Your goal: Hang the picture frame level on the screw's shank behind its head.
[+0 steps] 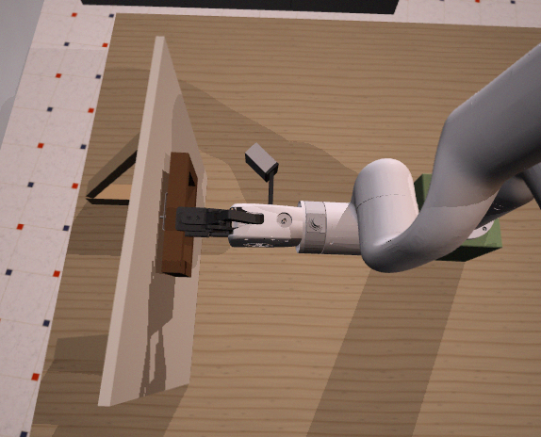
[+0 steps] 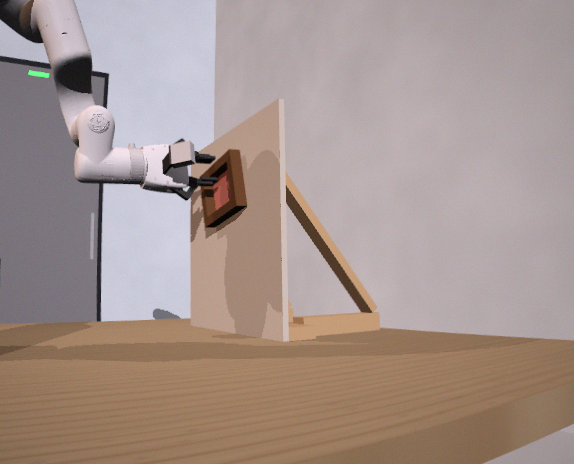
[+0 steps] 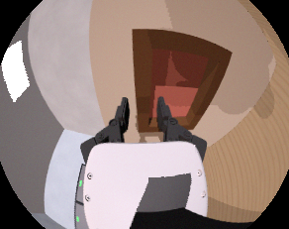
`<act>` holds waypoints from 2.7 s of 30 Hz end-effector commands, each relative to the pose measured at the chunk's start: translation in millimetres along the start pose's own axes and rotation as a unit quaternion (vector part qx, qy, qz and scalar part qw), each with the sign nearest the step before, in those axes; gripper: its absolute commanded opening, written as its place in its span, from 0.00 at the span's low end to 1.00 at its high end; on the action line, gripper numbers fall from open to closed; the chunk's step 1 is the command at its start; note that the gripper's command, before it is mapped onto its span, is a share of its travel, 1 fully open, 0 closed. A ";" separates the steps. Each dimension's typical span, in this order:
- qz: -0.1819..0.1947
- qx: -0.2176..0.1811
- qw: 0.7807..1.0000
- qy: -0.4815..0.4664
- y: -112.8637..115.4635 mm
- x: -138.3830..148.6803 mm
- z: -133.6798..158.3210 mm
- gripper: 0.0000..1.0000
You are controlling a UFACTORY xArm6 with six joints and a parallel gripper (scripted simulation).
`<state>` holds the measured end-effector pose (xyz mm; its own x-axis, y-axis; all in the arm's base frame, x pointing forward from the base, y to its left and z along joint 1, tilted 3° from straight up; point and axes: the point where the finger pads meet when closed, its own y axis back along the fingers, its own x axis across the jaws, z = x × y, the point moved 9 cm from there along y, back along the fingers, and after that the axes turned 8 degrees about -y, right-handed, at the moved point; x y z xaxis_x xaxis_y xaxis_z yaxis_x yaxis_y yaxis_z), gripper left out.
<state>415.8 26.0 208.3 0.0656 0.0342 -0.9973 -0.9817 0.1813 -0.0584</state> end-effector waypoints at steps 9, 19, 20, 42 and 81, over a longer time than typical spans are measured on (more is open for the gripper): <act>-0.002 0.000 1.000 -0.001 -11.0 -1.1 0.3 0.50; -0.002 0.000 1.000 -0.001 -12.6 -1.1 0.3 0.50; -0.002 0.000 1.000 -0.001 -12.6 -1.1 0.3 0.50; -0.002 0.000 1.000 -0.001 -12.6 -1.1 0.3 0.00; -0.002 0.000 1.000 -0.001 -12.6 -1.1 0.3 0.00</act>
<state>427.5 23.9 209.0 0.0659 0.0343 -0.9972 -0.9817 0.1812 -0.0587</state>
